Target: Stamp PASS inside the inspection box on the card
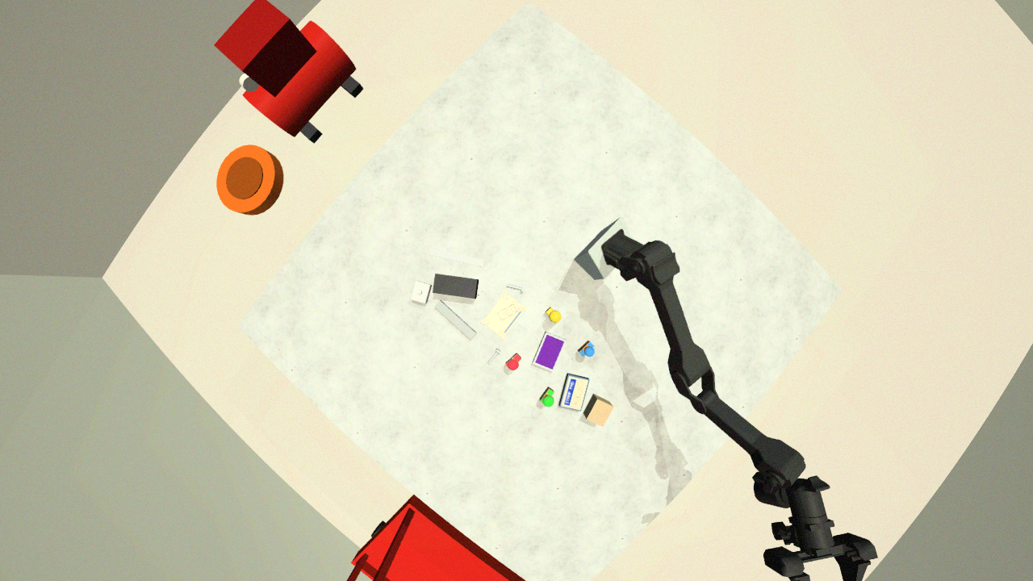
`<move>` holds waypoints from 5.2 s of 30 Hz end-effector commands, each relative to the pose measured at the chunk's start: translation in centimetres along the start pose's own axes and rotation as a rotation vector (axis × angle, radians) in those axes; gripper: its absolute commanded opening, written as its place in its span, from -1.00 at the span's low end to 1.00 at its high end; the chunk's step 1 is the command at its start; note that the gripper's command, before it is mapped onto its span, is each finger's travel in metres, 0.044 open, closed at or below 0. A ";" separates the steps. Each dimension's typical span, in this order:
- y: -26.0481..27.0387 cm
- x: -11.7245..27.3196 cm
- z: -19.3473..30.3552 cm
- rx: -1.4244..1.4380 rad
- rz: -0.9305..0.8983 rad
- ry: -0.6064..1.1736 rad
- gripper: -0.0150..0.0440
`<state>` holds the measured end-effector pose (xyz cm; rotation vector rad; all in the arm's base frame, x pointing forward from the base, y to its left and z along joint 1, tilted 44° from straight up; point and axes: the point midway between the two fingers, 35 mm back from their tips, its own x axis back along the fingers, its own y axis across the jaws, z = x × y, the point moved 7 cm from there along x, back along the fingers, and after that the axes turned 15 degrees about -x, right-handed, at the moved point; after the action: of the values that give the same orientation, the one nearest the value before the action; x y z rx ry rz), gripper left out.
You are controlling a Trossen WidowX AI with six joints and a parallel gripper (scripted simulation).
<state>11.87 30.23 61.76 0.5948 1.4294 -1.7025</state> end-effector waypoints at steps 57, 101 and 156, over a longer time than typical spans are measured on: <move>25.3 12.9 39.5 -1.957 -0.610 1.138 0.27; 45.7 27.4 8.8 -1.809 -2.285 1.952 0.27; 47.6 30.0 3.1 -1.815 -2.297 1.937 -0.18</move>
<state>34.57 17.65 11.76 0.5543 -1.3657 -0.6201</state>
